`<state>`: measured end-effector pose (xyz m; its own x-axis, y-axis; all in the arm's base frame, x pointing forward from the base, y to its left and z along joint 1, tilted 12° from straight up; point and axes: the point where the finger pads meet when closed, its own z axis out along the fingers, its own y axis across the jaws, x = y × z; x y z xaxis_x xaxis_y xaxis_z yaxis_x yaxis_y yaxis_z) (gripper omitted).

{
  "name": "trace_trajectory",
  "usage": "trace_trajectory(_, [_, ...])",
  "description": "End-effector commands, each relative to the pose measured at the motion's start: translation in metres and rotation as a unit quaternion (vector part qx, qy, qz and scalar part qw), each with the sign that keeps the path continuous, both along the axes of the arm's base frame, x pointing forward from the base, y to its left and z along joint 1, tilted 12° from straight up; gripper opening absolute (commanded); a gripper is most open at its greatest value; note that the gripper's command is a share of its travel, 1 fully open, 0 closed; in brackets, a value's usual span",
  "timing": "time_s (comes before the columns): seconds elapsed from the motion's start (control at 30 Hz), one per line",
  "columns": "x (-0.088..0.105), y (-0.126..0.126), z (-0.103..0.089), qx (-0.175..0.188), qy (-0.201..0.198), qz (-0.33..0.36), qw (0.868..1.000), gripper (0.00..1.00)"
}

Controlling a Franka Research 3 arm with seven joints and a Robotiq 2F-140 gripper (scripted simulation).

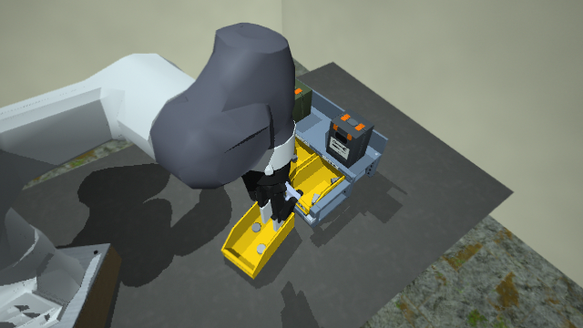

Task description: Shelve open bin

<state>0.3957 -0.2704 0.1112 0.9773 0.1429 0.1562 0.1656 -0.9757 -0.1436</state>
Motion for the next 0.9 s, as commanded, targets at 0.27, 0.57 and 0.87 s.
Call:
trace_trajectory(0.27, [0.001, 0.001, -0.001, -0.001, 0.000, -0.001, 1.000, 0.15])
trace_trajectory(0.57, [0.001, 0.001, -0.003, -0.001, 0.000, -0.001, 1.000, 0.15])
trace_trajectory(0.87, [0.002, 0.003, -0.012, -0.001, 0.000, -0.001, 1.000, 0.15])
